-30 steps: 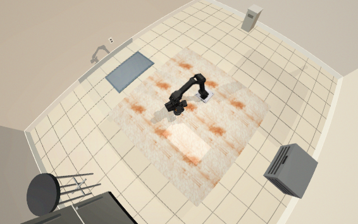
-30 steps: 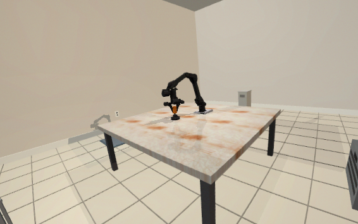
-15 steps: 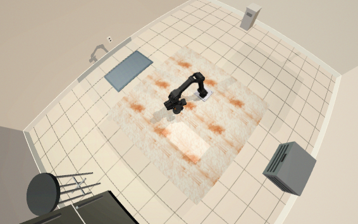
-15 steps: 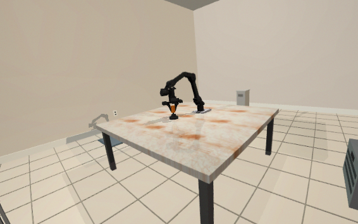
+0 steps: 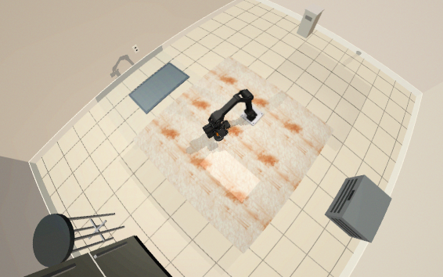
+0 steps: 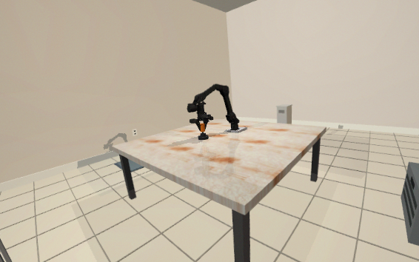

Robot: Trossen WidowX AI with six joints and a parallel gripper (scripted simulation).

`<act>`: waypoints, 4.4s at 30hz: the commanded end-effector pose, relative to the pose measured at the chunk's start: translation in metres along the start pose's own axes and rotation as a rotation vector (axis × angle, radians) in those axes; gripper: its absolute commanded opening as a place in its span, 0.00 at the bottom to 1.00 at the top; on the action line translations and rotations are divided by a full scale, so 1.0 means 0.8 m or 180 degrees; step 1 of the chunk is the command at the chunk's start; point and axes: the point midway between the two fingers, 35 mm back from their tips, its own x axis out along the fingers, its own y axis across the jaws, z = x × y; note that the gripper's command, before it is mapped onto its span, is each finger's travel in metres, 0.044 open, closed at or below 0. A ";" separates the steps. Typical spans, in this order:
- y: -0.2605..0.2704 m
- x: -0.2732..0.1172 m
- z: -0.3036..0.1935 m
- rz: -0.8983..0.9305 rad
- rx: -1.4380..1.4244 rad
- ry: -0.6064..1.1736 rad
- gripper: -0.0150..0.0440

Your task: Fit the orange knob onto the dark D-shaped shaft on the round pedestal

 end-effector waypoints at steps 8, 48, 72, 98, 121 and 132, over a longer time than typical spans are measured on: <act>0.000 0.002 0.000 -0.0002 -0.0029 -0.0005 0.25; 0.000 0.002 0.000 -0.0003 -0.0696 -0.0005 0.25; 0.000 0.000 0.001 -0.0003 -0.1362 -0.0005 0.25; -0.001 -0.003 0.000 -0.0003 -0.1362 -0.0005 0.25; 0.000 0.002 0.000 -0.0003 -0.2029 -0.0005 0.25; -0.001 0.003 0.000 -0.0004 -0.2029 -0.0004 0.25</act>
